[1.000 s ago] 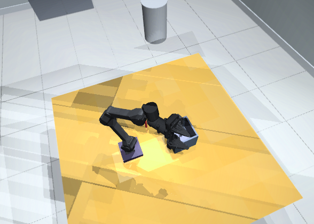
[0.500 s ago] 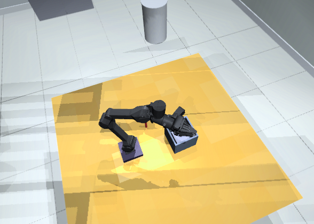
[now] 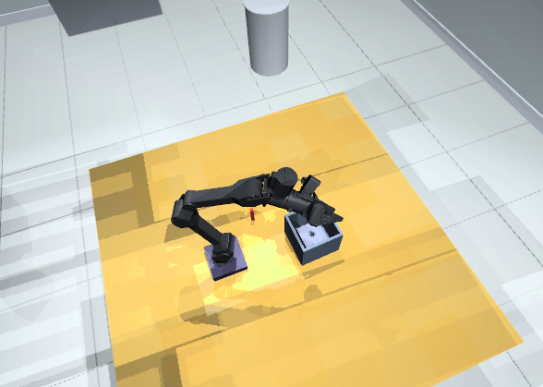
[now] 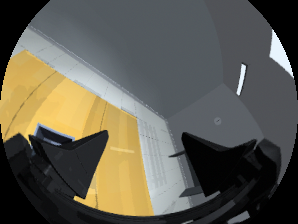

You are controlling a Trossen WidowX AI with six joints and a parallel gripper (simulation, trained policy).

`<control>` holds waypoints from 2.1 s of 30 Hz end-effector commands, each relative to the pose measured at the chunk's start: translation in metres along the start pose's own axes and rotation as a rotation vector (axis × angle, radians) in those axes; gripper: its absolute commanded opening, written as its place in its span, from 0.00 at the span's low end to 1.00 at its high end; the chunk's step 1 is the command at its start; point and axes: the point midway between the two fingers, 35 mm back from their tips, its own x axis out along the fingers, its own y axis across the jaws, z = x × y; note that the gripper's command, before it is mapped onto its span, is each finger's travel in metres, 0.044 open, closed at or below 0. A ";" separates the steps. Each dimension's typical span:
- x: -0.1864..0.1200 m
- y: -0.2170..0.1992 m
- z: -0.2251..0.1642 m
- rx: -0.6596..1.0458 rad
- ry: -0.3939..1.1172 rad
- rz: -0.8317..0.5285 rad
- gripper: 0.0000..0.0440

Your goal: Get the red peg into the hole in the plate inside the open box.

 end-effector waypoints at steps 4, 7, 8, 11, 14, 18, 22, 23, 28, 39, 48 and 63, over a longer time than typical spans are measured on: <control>0.001 0.040 0.005 0.159 0.001 0.149 1.00; -0.001 0.059 0.008 0.233 0.012 0.220 1.00; -0.002 0.065 0.008 0.258 0.017 0.244 1.00; -0.005 0.084 0.010 0.330 0.038 0.316 1.00; -0.009 0.103 0.011 0.399 0.068 0.387 1.00; -0.017 0.129 0.011 0.487 0.120 0.480 1.00; -0.026 0.155 0.009 0.569 0.188 0.570 1.00; -0.028 0.161 0.009 0.588 0.207 0.592 1.00; -0.042 0.192 0.004 0.676 0.318 0.693 1.00; -0.080 0.254 -0.015 0.821 0.640 0.850 1.00; -0.114 0.295 -0.038 0.895 0.956 0.874 1.00; -0.158 0.338 -0.080 0.951 1.404 0.697 1.00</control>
